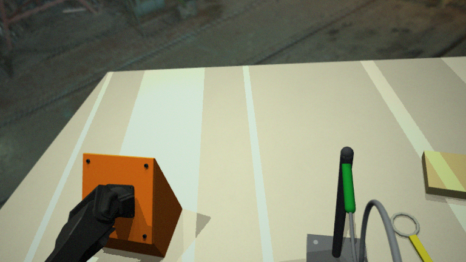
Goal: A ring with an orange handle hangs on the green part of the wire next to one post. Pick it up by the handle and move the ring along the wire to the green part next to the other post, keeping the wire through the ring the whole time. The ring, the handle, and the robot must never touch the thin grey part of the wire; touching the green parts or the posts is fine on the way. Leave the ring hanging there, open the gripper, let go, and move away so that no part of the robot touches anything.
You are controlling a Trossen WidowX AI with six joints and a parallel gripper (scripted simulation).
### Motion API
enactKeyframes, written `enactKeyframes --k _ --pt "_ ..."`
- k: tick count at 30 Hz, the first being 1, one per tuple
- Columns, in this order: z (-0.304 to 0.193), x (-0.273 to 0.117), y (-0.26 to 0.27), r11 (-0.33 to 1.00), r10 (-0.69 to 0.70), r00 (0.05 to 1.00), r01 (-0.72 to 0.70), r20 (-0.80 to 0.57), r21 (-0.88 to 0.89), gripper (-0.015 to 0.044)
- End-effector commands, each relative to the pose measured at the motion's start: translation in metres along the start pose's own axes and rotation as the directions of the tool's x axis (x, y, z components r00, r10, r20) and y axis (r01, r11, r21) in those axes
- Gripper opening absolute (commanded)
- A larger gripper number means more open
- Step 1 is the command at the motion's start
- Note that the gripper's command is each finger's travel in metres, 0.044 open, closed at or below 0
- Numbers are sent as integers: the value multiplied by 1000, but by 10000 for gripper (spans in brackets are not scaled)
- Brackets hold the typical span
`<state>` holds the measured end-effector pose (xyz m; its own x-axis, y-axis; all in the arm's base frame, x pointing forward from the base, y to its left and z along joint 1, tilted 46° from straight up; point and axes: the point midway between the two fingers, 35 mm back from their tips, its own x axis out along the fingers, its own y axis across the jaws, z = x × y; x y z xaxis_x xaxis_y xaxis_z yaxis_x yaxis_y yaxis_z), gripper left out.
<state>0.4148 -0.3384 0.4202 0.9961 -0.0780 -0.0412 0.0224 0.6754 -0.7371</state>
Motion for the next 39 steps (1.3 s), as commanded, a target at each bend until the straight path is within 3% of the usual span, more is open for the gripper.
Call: enactKeyframes --k 1,23,39 --pt "2 -9 3 1000 -3 998 3 -60 -8 -150" --pt "10 -53 27 1000 9 905 -1 -425 19 -150" --pt "10 -53 59 986 83 902 -12 -424 166 -150"
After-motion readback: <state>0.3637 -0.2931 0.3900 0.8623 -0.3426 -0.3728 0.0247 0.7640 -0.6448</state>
